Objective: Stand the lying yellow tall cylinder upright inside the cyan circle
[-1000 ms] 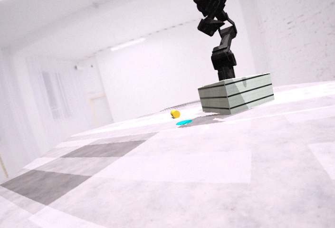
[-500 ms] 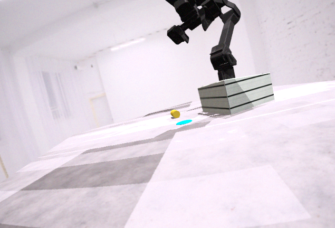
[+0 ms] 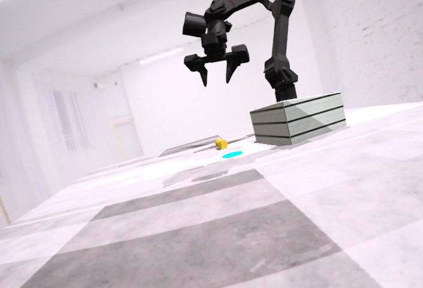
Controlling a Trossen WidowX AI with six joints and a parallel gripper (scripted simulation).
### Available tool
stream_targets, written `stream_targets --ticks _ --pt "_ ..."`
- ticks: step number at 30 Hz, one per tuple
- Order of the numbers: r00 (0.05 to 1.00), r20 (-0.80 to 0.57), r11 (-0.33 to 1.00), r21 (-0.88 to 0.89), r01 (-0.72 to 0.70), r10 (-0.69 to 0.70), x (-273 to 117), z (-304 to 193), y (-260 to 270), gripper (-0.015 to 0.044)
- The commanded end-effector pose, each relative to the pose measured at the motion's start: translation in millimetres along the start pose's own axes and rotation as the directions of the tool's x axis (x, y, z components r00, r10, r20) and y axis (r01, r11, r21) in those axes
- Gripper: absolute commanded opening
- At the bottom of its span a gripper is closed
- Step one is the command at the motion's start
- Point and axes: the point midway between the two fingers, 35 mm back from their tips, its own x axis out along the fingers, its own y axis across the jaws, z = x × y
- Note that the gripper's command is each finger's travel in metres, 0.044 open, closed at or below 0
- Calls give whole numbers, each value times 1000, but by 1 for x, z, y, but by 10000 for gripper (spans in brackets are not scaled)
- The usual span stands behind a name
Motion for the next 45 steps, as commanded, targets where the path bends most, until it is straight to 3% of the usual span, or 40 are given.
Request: stream_targets --ticks 1,11,23,33,39,45 --pt "979 -201 976 -209 -63 20 18 -59 -40 309" --pt "915 -383 872 -397 -287 127 33 -140 -63 309" --pt "913 -387 868 -400 -294 131 36 -143 -64 309" --pt "912 -388 869 -398 -294 131 129 -183 -50 309" --pt "913 -387 868 -400 -295 131 135 -185 -48 309" --pt "913 -387 868 -400 -295 131 135 -185 -48 152"
